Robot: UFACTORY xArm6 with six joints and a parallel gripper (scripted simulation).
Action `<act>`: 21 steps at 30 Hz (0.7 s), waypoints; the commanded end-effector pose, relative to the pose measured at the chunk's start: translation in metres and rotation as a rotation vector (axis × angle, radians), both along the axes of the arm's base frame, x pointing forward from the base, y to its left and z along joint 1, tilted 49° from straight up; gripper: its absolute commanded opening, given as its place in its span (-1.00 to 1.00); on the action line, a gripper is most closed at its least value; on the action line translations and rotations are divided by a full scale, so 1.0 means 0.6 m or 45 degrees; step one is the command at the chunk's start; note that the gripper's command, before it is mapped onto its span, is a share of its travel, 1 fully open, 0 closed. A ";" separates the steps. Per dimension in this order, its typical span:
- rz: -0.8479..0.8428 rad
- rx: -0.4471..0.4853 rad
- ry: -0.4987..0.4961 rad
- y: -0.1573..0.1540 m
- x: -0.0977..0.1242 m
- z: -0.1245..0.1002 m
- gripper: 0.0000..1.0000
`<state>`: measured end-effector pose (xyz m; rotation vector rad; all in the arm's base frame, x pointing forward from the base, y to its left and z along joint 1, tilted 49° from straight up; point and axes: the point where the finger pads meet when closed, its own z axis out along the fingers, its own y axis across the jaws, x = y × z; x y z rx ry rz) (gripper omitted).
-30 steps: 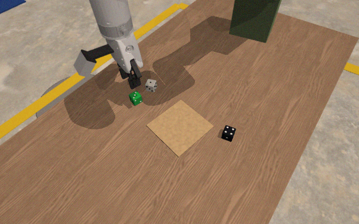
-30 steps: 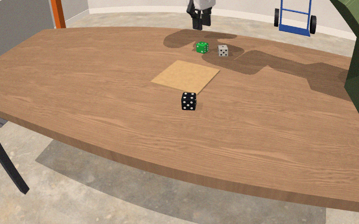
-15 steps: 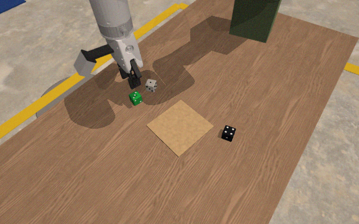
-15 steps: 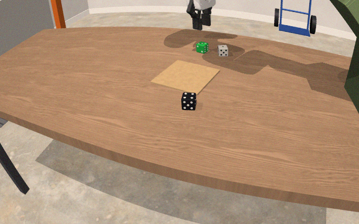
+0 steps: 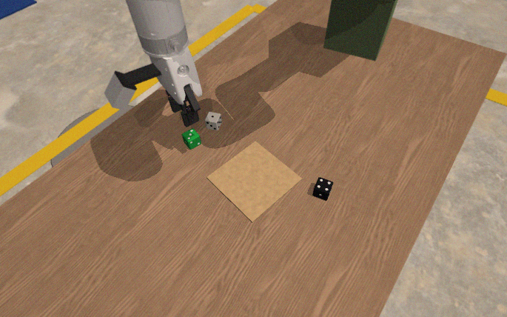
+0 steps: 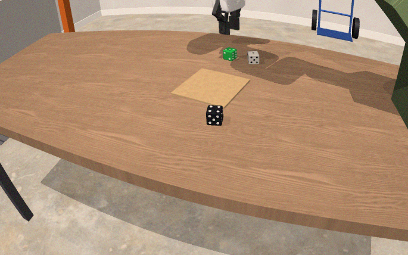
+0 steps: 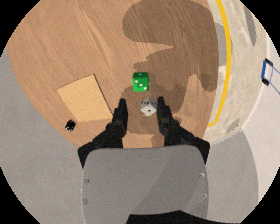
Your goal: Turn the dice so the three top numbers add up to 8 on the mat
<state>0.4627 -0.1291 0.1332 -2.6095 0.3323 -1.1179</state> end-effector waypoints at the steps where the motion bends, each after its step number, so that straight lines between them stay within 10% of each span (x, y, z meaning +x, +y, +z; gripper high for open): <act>1: -0.001 -0.001 -0.002 0.000 0.003 -0.001 -0.05; 21: -0.001 -0.001 -0.002 0.005 0.028 -0.023 -0.05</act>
